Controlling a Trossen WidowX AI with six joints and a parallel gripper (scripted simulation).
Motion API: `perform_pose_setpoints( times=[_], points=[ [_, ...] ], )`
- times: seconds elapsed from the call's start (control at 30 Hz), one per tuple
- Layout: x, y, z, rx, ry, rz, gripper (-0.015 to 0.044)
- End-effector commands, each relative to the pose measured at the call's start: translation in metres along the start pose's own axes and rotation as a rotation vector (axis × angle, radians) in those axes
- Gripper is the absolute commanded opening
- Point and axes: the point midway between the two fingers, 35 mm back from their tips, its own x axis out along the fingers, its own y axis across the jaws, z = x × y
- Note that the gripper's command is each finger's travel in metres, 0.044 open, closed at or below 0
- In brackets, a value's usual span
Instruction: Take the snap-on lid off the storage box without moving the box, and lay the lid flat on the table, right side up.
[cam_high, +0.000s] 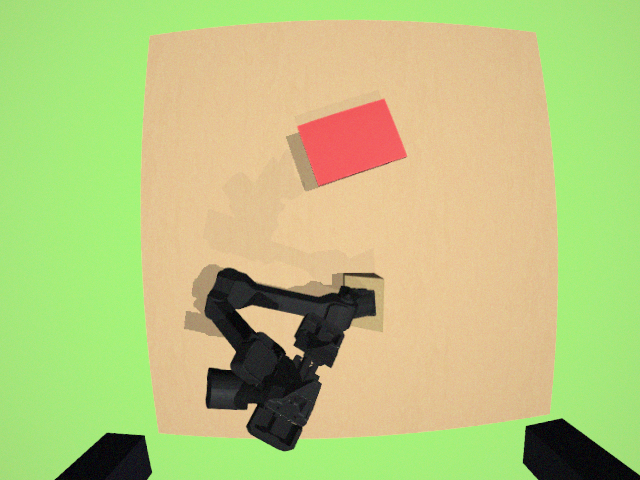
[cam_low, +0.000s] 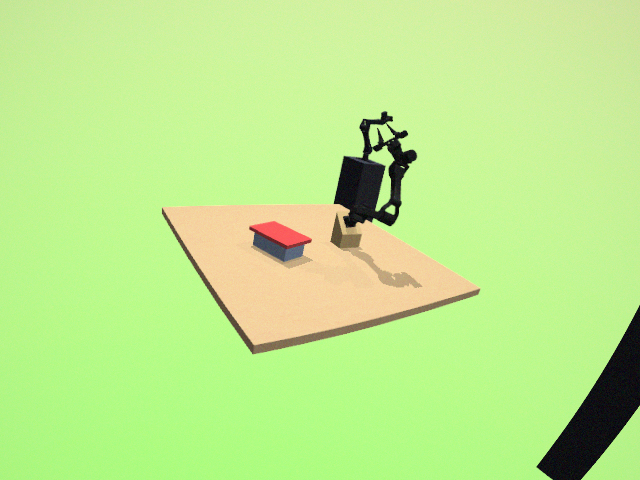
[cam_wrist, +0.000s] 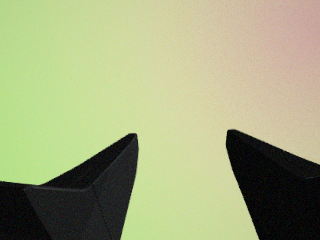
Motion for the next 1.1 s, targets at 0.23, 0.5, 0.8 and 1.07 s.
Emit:
perform_pose_setpoints(
  times=[0.23, 0.5, 0.8, 1.07],
  points=[
    [0.053, 0.129, -0.054, 0.727, 0.083, 0.416, 0.0235],
    [0.060, 0.256, -0.063, 1.236, 0.327, 0.763, 0.0235],
    [0.021, 0.380, -0.044, 1.674, 0.750, 1.137, 0.0235],
    [-0.048, 0.466, -0.020, 1.917, 1.338, 1.373, 0.0235]
  ],
)
